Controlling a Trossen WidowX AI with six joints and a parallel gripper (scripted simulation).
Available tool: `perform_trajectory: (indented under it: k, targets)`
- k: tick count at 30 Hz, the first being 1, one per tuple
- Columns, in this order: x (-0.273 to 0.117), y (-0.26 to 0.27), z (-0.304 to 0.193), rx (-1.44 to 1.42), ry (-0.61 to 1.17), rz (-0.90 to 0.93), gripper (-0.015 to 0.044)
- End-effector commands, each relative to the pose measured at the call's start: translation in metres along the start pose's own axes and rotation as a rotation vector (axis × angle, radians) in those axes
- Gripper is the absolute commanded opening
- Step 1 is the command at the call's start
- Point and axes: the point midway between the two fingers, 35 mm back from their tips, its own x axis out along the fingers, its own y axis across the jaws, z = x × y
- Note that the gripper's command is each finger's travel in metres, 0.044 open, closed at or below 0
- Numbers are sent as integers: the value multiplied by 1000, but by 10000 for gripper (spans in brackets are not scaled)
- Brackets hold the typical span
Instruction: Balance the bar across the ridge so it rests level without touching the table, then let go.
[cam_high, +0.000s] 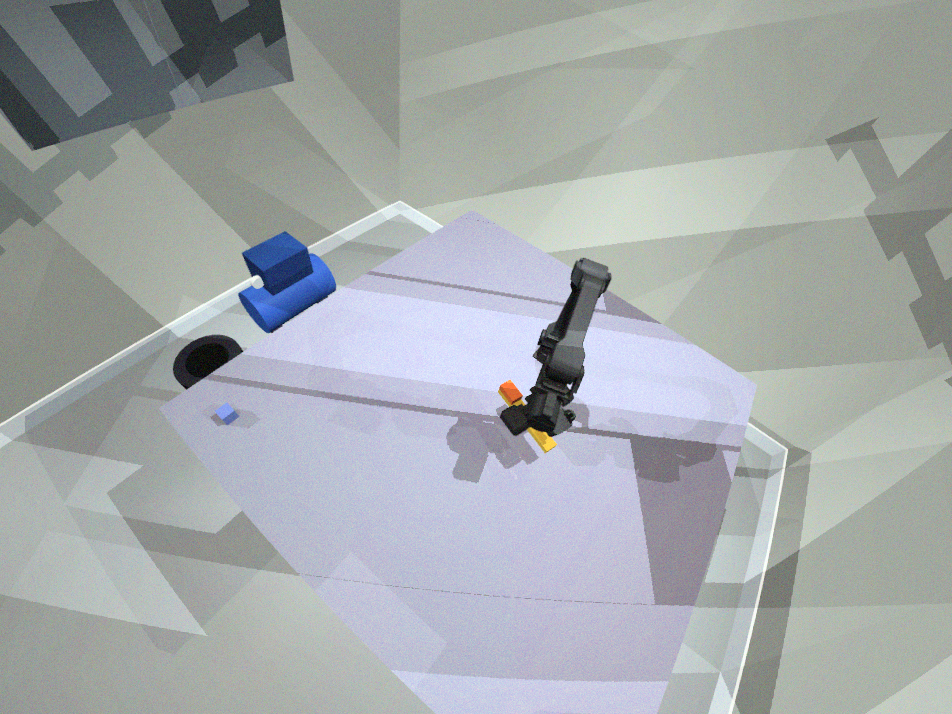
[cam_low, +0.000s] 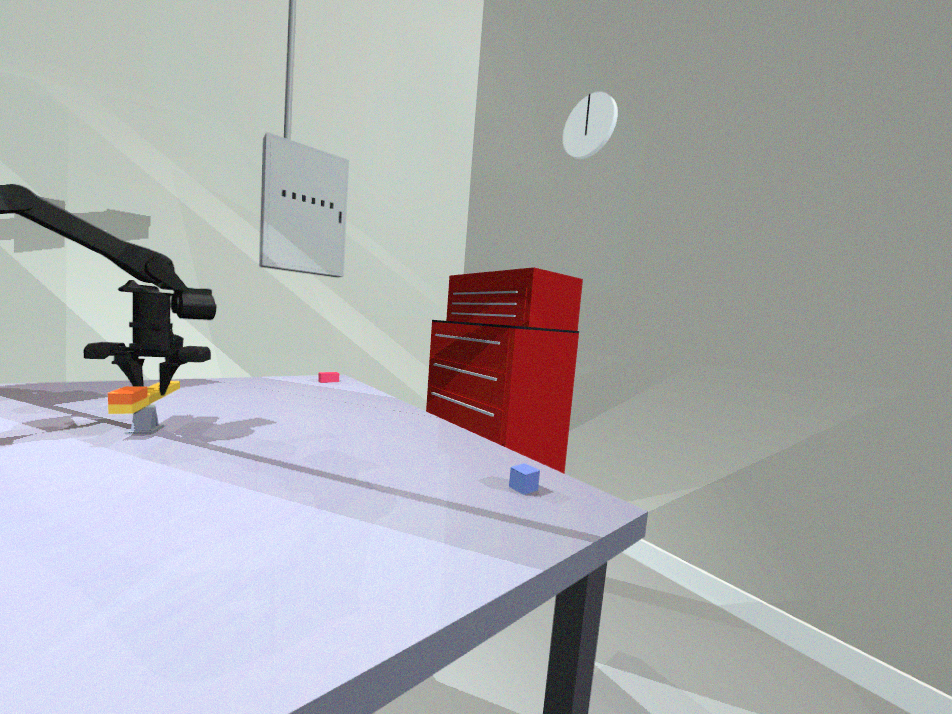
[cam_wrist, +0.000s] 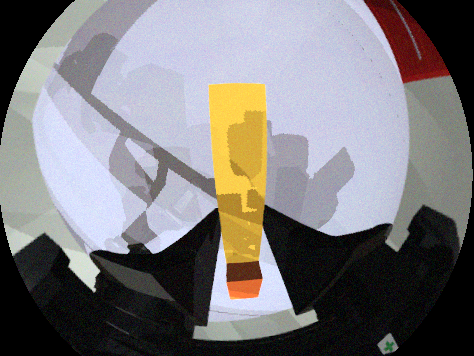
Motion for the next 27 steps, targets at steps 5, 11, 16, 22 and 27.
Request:
perform_trajectory:
  k: [5, 11, 16, 22, 27]
  targets:
    - [1, -1, 0, 1, 1, -4, 0]
    - [1, -1, 0, 1, 1, -4, 0]
    - [1, -1, 0, 1, 1, -4, 0]
    - [2, -1, 0, 1, 1, -4, 0]
    - [2, -1, 0, 1, 1, -4, 0]
